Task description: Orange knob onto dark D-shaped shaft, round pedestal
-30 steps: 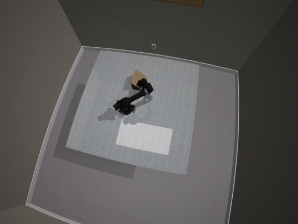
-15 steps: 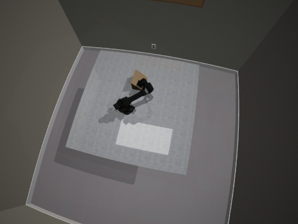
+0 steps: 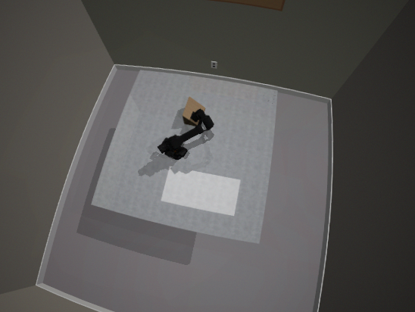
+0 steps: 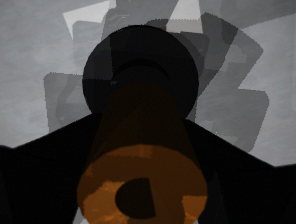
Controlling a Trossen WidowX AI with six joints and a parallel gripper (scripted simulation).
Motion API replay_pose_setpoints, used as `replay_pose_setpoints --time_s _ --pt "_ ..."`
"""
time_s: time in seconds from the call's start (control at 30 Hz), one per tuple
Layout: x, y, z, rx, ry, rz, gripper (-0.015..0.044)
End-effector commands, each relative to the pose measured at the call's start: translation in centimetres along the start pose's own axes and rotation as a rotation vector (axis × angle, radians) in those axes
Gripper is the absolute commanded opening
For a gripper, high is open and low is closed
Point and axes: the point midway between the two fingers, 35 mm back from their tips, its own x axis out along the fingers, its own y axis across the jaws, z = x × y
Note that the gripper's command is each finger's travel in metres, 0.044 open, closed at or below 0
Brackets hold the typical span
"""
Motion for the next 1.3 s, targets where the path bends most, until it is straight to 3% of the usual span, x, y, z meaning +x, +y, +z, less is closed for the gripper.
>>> replay_pose_setpoints --time_s 0.0,1.27 --pt "-0.4 0.0 0.3 0.001 -0.008 -0.003 0.0" --pt "1.4 0.1 0.1 -0.003 -0.008 -0.002 0.0"
